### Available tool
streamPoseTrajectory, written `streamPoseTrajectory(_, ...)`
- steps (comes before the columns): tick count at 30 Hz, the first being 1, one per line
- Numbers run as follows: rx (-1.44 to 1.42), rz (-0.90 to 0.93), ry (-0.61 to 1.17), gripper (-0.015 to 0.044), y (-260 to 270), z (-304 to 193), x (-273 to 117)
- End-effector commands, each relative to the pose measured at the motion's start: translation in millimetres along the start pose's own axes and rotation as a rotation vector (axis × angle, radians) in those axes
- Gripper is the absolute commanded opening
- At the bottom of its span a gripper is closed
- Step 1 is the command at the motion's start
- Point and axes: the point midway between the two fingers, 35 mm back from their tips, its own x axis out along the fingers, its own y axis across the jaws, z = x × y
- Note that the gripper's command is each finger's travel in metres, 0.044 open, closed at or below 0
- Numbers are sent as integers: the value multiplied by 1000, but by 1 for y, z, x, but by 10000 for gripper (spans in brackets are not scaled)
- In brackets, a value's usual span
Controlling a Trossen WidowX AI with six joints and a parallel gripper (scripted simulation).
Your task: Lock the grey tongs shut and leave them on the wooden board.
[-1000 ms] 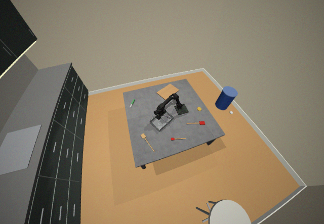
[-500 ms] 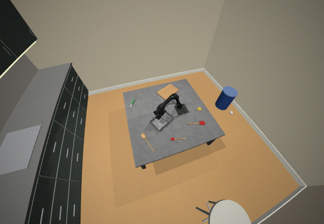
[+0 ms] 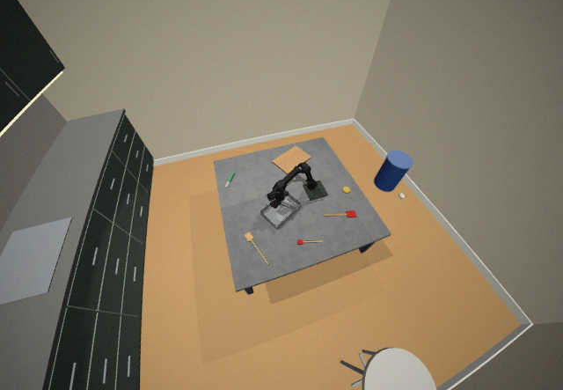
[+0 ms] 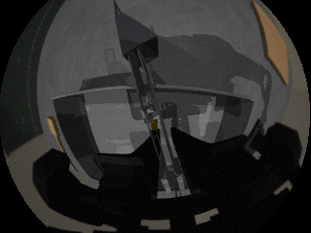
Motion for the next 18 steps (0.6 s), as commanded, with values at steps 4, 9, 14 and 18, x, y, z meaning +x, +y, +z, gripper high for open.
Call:
streamPoseTrajectory(4, 0, 1, 1, 27, 0, 0, 0)
streamPoseTrajectory(9, 0, 1, 1, -65, 0, 0, 0)
streamPoseTrajectory(14, 0, 1, 1, -150, 2, 0, -6)
streamPoseTrajectory(18, 2, 0, 1, -150, 7, 2, -42)
